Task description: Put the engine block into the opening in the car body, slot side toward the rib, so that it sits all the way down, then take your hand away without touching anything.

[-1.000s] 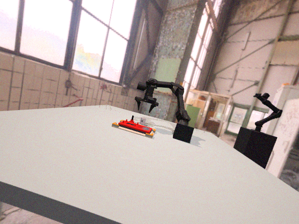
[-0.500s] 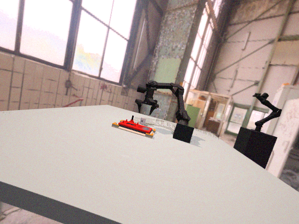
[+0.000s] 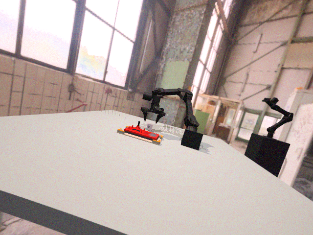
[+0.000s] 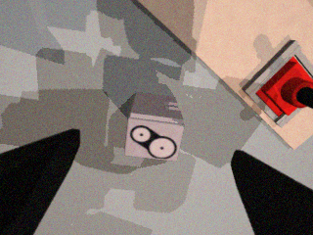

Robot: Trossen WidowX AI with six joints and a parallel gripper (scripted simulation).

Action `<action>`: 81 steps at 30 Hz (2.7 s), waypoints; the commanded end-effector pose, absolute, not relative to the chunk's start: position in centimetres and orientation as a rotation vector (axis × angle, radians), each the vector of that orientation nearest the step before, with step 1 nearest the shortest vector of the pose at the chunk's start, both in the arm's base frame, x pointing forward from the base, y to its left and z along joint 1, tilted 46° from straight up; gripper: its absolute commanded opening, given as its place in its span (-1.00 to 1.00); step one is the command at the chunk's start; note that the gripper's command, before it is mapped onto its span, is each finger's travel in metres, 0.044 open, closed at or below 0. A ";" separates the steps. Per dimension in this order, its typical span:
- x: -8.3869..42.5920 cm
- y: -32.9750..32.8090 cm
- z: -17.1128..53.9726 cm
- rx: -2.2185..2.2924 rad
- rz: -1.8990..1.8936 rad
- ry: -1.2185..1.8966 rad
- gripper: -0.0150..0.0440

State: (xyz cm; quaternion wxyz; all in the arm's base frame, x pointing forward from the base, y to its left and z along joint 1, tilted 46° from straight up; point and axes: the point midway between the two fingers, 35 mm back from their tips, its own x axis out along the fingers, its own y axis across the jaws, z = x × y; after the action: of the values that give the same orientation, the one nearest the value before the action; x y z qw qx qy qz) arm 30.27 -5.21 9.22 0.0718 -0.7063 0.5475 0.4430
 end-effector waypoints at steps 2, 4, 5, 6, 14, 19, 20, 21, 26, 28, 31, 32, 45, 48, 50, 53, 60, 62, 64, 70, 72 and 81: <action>30.2 -6.1 8.6 -2.123 1.336 1.654 1.00; 30.2 -6.3 8.3 -2.123 1.336 1.654 1.00; 30.2 -6.4 8.2 -2.123 1.336 1.654 1.00; 30.2 -6.5 8.1 -2.123 1.336 1.654 1.00; 30.3 -7.5 7.3 -2.123 1.336 1.655 1.00; 30.2 -8.0 6.7 -2.123 1.335 1.656 1.00; 30.2 -8.2 6.6 -2.124 1.335 1.656 1.00; 30.2 -8.3 6.5 -2.124 1.335 1.656 1.00; 30.2 -8.9 6.0 -2.124 1.334 1.657 1.00; 30.2 -8.9 6.0 -2.124 1.334 1.658 1.00; 30.2 -8.9 6.0 -2.124 1.334 1.658 0.73; 30.2 -8.9 6.0 -2.124 1.334 1.658 0.64; 30.2 -8.9 6.0 -2.124 1.334 1.658 -0.18; 30.2 -8.9 6.0 -2.124 1.334 1.658 -0.31; 30.2 -8.8 6.1 -2.124 1.334 1.657 -0.49; 30.5 -8.2 6.7 -2.123 1.336 1.653 -0.49; 30.9 -6.6 8.1 -2.121 1.339 1.647 -0.49; 31.0 -6.2 8.5 -2.121 1.340 1.646 -0.49; 31.0 -5.7 9.0 -2.121 1.340 1.644 -0.49; 31.2 -4.4 10.3 -2.120 1.342 1.643 -0.49; 31.2 -3.9 10.8 -2.119 1.342 1.643 -0.49; 31.1 -2.0 12.9 -2.119 1.343 1.645 -0.49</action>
State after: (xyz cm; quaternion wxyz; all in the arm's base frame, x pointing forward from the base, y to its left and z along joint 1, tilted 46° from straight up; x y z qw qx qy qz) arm 31.14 -2.86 12.08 0.0683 -0.7053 0.5466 0.4462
